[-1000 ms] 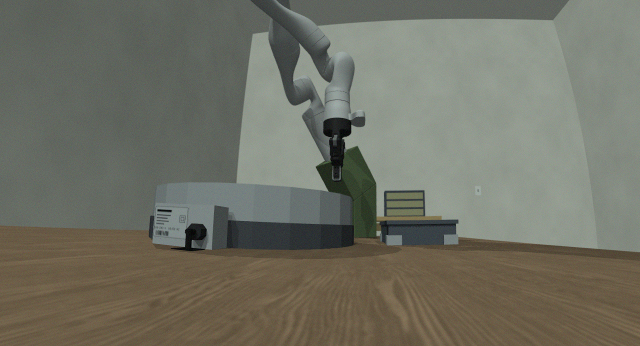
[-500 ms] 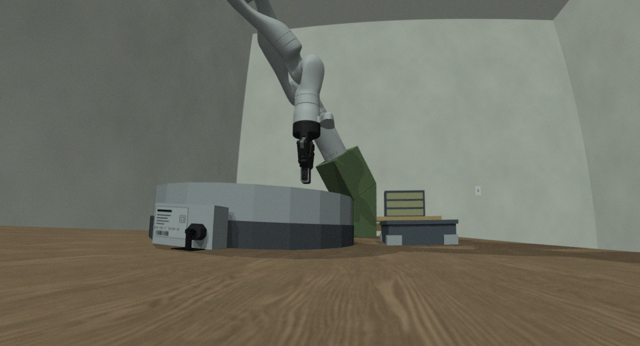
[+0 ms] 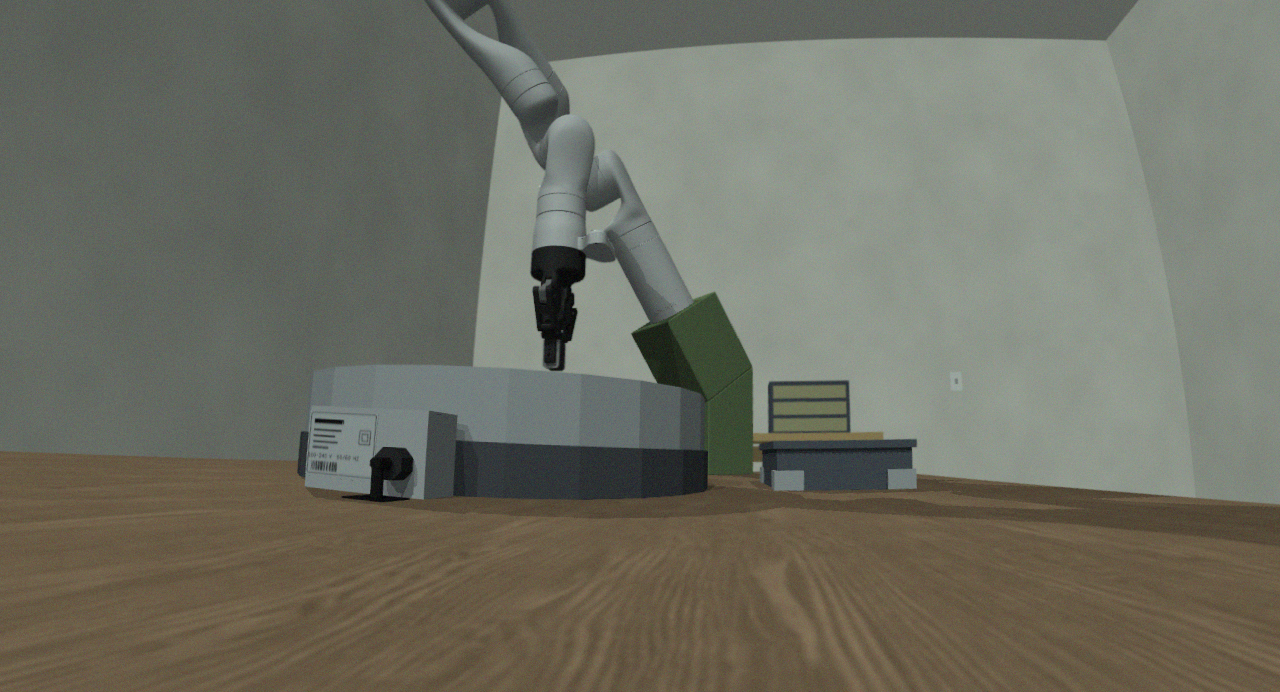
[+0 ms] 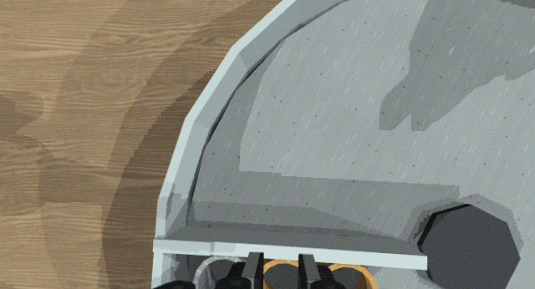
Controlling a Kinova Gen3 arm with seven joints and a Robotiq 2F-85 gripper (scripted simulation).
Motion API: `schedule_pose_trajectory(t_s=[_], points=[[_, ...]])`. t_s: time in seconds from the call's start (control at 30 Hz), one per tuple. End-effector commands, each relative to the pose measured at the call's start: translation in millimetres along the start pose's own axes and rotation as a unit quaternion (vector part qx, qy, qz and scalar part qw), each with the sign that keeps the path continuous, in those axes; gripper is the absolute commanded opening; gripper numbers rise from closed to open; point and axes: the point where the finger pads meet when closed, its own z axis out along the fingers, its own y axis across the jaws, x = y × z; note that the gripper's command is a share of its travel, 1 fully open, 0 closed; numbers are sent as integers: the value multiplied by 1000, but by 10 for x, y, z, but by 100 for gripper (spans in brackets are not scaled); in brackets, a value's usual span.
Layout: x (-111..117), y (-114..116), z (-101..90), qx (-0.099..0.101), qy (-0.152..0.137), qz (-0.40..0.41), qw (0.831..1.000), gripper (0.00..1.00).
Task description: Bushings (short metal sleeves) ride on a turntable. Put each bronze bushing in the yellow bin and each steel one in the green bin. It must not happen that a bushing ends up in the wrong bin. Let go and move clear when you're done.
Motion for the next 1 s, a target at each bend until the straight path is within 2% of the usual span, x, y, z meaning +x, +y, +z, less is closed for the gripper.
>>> schedule_pose_trajectory(t_s=[0.0, 0.07, 0.13, 0.2, 0.53, 0.97], points=[[-207, 39, -11, -4, -4, 13, 1000, 18], [-419, 43, 0, -4, -4, 13, 1000, 18], [-419, 43, 0, -4, -4, 13, 1000, 18], [-631, 47, 12, -4, -4, 13, 1000, 18], [-631, 47, 12, -4, -4, 13, 1000, 18], [-632, 47, 248, -3, -4, 12, 1000, 18]])
